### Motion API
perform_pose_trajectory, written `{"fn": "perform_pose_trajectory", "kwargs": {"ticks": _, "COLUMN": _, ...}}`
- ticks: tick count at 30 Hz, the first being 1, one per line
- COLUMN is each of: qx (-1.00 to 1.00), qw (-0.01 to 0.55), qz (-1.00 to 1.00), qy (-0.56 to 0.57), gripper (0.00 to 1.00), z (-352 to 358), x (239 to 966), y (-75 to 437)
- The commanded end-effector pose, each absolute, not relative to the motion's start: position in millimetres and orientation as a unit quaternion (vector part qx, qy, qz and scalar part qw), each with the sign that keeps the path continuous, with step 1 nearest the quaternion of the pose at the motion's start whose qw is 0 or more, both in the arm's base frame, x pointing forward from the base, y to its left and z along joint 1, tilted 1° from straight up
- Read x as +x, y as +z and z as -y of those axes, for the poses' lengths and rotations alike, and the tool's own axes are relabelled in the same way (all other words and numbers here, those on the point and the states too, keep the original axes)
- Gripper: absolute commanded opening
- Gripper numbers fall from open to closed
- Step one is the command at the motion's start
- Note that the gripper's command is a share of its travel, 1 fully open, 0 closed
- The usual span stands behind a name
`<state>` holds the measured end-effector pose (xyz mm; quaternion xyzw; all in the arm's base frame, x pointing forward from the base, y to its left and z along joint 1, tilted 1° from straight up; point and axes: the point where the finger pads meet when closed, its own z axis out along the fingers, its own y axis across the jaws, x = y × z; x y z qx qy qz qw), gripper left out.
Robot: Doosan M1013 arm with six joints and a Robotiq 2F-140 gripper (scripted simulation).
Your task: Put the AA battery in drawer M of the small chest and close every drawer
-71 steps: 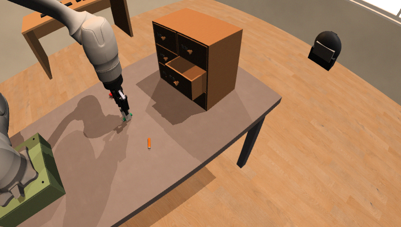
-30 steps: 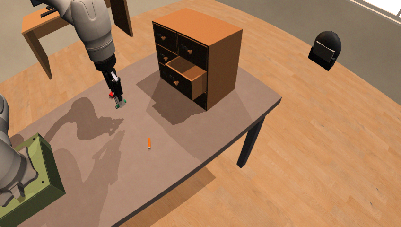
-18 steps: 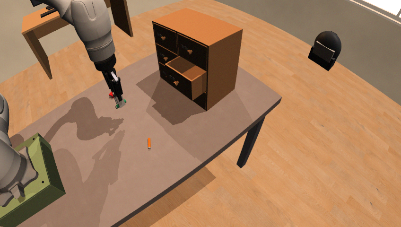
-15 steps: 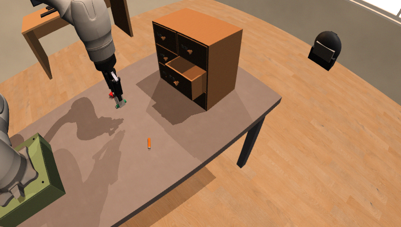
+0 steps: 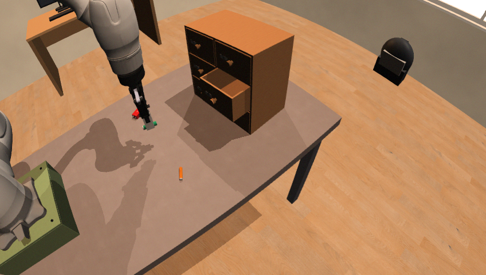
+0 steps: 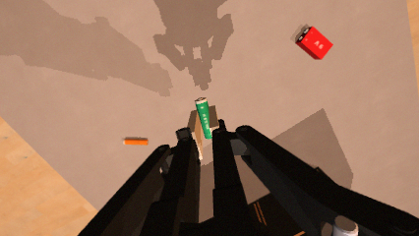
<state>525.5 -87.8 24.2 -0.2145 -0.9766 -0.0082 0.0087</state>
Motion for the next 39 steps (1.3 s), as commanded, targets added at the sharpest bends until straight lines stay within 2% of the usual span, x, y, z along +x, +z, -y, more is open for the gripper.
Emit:
{"fn": "perform_pose_trajectory", "kwargs": {"ticks": 1, "qx": -0.315, "qw": 0.01, "qz": 0.949, "qy": -0.001, "gripper": 0.06, "z": 96, "x": 531, "y": 25}}
{"fn": "perform_pose_trajectory", "kwargs": {"ticks": 12, "qx": -0.644, "qw": 0.01, "qz": 0.765, "qy": -0.009, "gripper": 0.06, "z": 131, "x": 550, "y": 24}}
{"fn": "perform_pose_trajectory", "kwargs": {"ticks": 16, "qx": -0.693, "qw": 0.01, "qz": 0.721, "qy": -0.011, "gripper": 0.06, "z": 138, "x": 554, "y": 24}}
{"fn": "perform_pose_trajectory", "kwargs": {"ticks": 22, "qx": -0.843, "qw": 0.013, "qz": 0.537, "qy": -0.015, "gripper": 0.06, "z": 157, "x": 563, "y": 24}}
{"fn": "perform_pose_trajectory", "kwargs": {"ticks": 31, "qx": -0.962, "qw": 0.018, "qz": 0.271, "qy": -0.016, "gripper": 0.06, "z": 176, "x": 570, "y": 23}}
{"fn": "perform_pose_trajectory", "kwargs": {"ticks": 33, "qx": -0.962, "qw": 0.018, "qz": 0.271, "qy": -0.016, "gripper": 0.06, "z": 176, "x": 570, "y": 23}}
{"fn": "perform_pose_trajectory", "kwargs": {"ticks": 39, "qx": -0.999, "qw": 0.013, "qz": 0.041, "qy": -0.003, "gripper": 0.06, "z": 180, "x": 572, "y": 23}}
